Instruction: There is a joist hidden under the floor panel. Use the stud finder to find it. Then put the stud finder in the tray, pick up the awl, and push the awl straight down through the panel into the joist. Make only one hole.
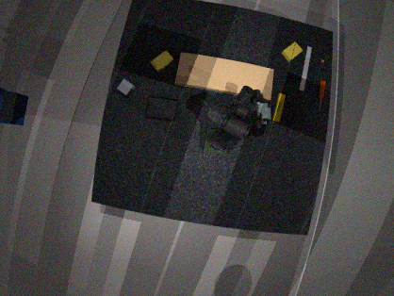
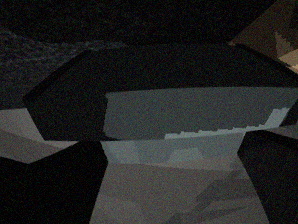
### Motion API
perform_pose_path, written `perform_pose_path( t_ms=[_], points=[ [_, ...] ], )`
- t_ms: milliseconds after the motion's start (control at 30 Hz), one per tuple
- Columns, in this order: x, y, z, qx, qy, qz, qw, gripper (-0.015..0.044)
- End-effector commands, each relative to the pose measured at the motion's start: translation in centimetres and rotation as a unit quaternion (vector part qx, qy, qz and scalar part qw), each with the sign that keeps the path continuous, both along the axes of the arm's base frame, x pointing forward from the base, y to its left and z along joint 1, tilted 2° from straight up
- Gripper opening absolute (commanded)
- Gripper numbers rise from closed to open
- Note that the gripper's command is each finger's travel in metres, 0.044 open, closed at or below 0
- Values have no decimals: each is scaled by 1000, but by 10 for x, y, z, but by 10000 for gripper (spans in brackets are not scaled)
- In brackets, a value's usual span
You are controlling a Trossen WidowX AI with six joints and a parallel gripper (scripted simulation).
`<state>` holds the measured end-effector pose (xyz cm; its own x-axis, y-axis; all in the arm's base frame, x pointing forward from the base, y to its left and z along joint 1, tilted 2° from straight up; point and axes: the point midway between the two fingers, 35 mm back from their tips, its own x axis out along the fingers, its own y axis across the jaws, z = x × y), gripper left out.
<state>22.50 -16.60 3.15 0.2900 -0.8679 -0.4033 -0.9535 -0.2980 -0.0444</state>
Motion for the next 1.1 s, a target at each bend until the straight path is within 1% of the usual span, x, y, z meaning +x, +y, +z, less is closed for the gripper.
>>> perform_pose_path(
  t_ms=[0, 933, 1067],
  points=[
    [0, 0, -2, -1, -1, -1, 1000, 0],
    [-1, 0, -21, 3, 1, 1, 1000, 0],
    [-1, 0, -22, 4, 1, 1, 1000, 105]
  ],
)
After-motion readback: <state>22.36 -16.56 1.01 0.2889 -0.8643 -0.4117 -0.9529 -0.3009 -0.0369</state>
